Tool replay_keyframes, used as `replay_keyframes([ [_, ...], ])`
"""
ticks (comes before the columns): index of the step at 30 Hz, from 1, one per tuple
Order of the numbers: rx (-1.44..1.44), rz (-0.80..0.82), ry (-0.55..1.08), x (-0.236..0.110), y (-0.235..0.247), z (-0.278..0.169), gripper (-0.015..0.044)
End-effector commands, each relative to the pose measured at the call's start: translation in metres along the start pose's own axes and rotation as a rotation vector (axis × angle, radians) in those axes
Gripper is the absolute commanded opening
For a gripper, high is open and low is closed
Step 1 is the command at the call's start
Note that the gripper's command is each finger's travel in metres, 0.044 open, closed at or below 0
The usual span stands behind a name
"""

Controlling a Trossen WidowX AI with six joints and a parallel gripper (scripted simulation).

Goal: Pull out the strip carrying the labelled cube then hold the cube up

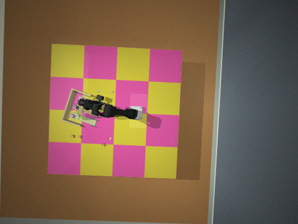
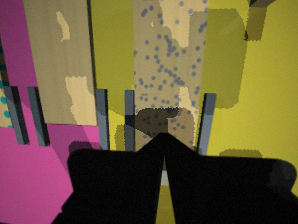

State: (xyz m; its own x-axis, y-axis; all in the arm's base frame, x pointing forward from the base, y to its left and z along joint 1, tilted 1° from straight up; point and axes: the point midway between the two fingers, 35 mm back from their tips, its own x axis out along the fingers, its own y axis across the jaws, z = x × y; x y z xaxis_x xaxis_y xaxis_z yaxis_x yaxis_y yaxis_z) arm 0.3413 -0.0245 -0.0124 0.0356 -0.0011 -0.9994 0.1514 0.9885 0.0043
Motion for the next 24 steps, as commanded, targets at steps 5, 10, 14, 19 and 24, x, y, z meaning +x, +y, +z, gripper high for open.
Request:
replay_keyframes([
  [5, 0.005, -0.001, 0.026, 0.004, 0.0, -0.02, 0.0],
  [10, 0.005, -0.001, 0.027, 0.004, 0.0, -0.028, 0.0],
  [14, 0.005, -0.001, 0.027, 0.004, 0.0, -0.034, 0.0],
  [19, 0.005, -0.001, 0.028, 0.004, 0.0, -0.041, 0.0],
  [24, 0.005, -0.001, 0.029, 0.004, 0.001, -0.048, 0.0],
])
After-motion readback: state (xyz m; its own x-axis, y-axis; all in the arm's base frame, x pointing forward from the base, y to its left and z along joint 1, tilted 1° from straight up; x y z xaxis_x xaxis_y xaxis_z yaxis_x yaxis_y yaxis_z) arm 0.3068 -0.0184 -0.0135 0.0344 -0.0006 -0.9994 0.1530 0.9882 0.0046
